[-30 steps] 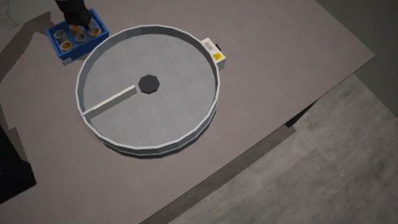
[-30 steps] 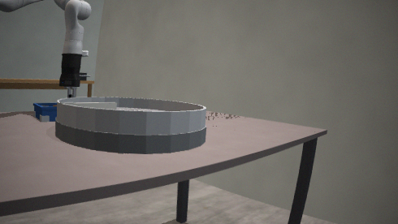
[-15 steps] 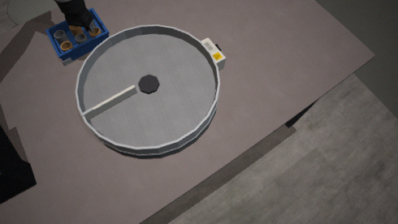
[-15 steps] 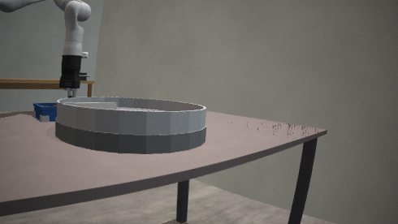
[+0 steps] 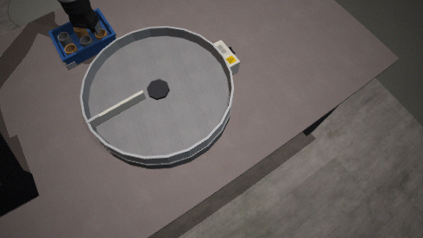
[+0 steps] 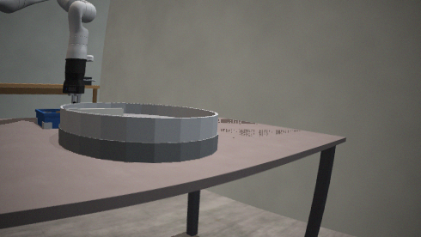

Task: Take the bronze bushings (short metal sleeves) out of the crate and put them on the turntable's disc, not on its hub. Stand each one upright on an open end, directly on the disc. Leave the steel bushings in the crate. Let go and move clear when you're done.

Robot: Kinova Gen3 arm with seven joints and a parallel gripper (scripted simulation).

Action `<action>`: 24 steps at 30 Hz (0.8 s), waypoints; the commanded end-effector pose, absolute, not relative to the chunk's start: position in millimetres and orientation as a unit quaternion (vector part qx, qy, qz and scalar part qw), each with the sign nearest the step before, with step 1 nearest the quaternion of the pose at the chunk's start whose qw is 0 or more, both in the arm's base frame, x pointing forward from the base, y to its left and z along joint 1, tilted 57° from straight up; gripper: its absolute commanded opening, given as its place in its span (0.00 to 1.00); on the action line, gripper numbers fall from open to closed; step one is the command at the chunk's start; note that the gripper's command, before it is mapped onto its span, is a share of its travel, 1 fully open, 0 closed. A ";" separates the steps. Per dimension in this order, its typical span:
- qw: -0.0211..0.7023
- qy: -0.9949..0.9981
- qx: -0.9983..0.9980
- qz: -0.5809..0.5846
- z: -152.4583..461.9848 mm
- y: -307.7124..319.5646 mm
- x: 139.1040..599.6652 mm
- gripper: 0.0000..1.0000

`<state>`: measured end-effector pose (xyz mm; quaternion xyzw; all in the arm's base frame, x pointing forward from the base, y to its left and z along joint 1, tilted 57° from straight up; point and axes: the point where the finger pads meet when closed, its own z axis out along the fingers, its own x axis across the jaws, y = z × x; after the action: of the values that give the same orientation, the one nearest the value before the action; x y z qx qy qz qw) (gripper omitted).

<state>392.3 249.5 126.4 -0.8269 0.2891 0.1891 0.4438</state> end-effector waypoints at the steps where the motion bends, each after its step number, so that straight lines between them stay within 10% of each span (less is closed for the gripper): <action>1: 0.444 0.288 -0.827 0.188 125.6 250.7 391.5 0.36; 24: 0.444 0.289 -0.827 0.189 121.4 255.9 390.8 0.36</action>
<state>392.7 251.7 124.3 -0.8266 0.2901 0.1885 0.4438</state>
